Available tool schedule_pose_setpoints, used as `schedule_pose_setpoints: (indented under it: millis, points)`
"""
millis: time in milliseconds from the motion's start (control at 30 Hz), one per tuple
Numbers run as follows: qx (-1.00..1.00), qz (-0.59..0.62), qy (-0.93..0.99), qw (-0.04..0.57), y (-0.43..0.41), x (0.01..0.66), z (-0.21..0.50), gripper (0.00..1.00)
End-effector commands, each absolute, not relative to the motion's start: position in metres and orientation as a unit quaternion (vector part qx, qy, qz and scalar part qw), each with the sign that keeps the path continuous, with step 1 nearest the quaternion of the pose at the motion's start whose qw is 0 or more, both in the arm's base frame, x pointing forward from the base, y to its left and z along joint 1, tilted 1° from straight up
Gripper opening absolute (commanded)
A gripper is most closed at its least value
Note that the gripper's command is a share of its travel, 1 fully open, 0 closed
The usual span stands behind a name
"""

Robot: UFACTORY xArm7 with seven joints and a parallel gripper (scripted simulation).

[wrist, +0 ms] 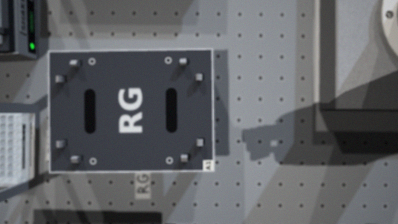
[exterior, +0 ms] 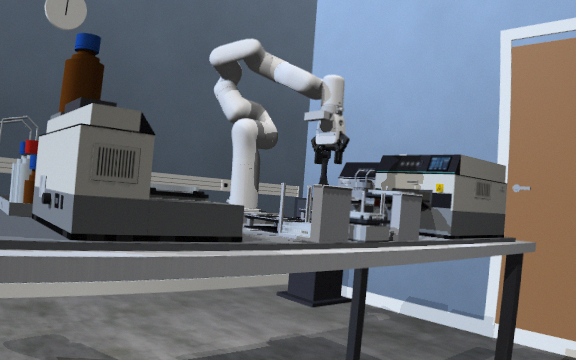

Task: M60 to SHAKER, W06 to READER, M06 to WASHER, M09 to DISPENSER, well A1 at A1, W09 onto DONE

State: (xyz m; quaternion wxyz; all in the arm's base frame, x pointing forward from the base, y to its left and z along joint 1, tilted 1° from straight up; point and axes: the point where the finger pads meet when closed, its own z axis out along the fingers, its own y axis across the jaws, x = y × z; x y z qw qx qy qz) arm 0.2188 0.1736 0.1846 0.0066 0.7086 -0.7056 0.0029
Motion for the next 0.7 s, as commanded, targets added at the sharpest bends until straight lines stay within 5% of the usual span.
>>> schedule_pose_setpoints:
  millis: [0, 667]
  points:
    - [0.709, 0.003, -0.705, 0.005, 0.160, 0.227, 0.186, 1.00]
    - [0.709, 0.003, -0.705, 0.005, 0.110, 0.251, 0.187, 1.00]
